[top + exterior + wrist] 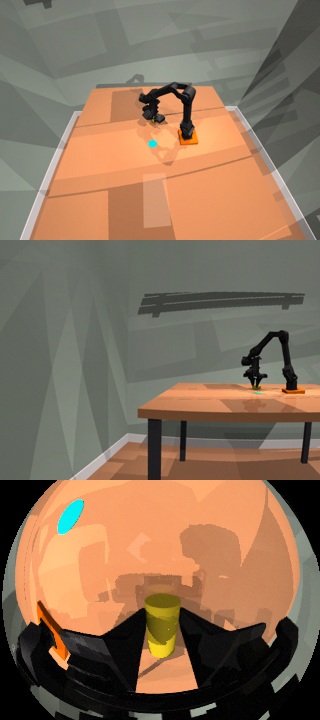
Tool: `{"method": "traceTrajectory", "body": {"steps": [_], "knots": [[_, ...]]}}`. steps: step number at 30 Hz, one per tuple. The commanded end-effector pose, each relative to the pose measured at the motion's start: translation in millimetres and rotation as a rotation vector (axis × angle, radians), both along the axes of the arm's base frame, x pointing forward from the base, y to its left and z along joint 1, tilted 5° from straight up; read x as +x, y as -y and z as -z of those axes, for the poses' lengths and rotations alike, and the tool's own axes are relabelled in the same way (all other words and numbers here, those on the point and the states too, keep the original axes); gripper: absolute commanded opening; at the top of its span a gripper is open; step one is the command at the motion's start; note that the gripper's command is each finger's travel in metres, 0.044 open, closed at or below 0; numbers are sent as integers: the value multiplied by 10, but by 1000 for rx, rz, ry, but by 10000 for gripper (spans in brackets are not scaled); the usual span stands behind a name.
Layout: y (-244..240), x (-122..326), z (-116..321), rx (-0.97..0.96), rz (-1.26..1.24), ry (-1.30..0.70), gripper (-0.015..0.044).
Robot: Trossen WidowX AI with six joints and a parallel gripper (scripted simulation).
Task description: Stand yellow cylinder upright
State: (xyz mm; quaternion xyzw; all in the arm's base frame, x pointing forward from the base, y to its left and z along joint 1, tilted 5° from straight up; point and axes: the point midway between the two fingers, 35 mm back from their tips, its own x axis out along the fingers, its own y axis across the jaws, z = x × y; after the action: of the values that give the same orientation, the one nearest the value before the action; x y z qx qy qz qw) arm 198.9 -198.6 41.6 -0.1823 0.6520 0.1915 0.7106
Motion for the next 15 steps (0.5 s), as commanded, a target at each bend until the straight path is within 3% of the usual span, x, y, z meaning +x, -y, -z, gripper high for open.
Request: {"method": "traceTrajectory", "body": {"steps": [1, 15], "knots": [[28, 22, -112, -4, 3, 10, 105], [68, 7, -549, -4, 3, 10, 105]]}}
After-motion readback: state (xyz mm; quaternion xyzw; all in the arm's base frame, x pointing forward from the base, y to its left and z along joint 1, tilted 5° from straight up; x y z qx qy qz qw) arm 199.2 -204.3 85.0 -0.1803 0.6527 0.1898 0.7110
